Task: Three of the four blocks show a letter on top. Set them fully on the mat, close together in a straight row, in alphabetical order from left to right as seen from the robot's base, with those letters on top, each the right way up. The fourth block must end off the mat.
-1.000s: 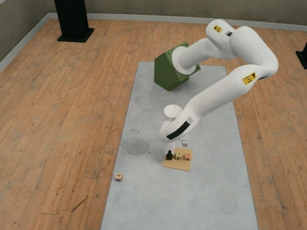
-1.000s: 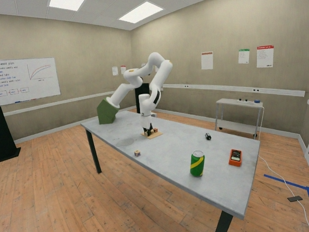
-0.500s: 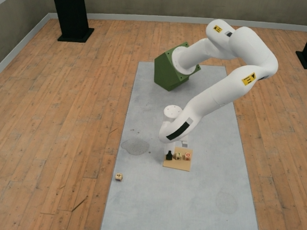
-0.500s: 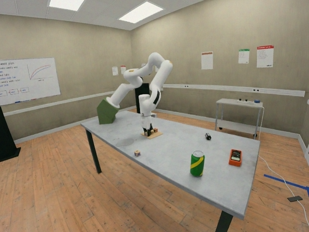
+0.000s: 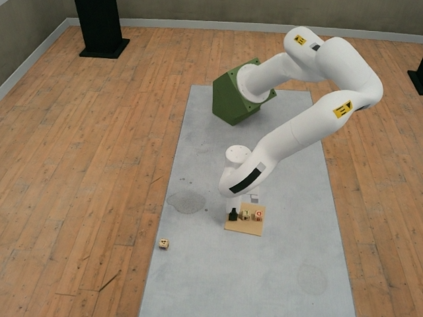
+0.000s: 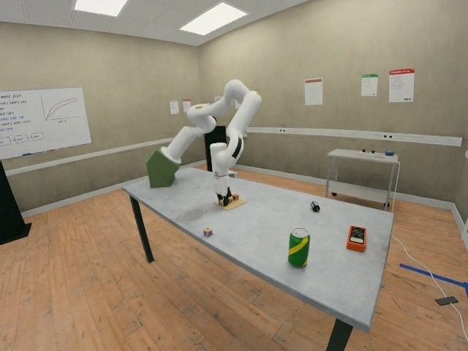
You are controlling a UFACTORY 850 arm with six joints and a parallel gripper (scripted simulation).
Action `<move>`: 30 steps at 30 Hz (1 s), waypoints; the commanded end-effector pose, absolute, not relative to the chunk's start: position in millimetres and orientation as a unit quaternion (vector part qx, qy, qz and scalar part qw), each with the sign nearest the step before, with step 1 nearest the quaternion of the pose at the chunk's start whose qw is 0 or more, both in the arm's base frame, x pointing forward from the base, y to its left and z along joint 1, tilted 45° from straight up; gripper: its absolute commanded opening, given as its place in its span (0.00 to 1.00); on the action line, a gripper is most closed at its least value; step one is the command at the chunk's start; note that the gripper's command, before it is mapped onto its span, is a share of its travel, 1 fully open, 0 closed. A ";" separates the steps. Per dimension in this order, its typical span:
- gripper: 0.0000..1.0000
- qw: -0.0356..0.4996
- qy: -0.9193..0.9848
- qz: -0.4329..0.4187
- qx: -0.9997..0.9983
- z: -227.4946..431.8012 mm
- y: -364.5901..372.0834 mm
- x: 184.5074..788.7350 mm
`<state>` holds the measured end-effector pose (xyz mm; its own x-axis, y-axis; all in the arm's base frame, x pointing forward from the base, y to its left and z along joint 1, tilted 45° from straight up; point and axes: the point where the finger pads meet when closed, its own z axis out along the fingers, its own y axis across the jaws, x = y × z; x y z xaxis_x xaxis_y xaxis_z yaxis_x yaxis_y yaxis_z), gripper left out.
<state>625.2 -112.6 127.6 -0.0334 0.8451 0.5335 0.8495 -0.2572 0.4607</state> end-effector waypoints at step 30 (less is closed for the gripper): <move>0.32 0.002 -0.609 -0.381 -0.695 128.3 -113.2 625.5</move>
